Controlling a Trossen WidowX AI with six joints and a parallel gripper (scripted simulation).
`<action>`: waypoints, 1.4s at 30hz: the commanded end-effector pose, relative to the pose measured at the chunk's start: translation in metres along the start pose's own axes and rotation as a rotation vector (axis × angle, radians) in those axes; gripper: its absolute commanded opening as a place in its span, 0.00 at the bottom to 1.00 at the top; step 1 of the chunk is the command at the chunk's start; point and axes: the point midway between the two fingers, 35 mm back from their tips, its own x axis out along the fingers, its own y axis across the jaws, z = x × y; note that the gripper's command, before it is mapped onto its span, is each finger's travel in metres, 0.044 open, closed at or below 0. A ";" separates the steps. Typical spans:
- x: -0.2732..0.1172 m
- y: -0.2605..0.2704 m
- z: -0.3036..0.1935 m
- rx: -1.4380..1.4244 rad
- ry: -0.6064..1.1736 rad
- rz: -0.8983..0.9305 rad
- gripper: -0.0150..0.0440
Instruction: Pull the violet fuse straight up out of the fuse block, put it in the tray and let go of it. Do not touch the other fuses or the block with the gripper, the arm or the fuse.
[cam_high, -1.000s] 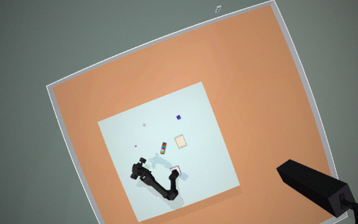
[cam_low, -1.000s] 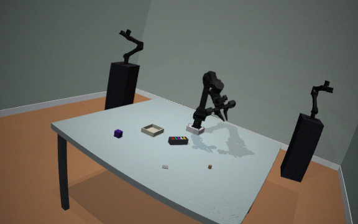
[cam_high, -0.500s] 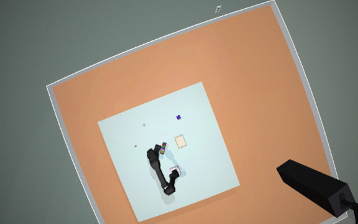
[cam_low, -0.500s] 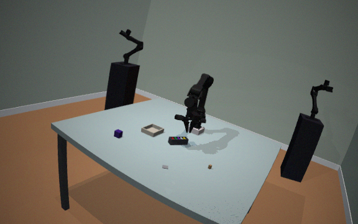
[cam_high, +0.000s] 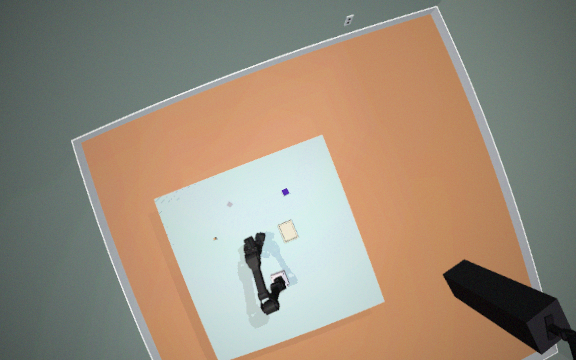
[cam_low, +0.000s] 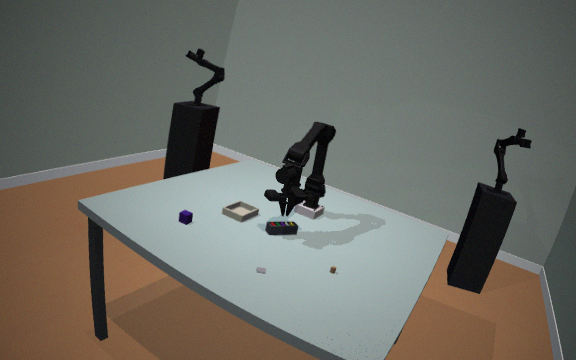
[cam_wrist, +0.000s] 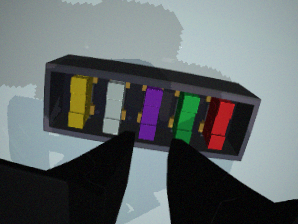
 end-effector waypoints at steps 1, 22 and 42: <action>0.003 0.000 -0.002 -0.004 0.009 0.001 0.38; 0.024 0.000 -0.001 -0.004 0.009 0.001 0.38; 0.031 0.001 0.000 -0.004 0.009 0.001 0.38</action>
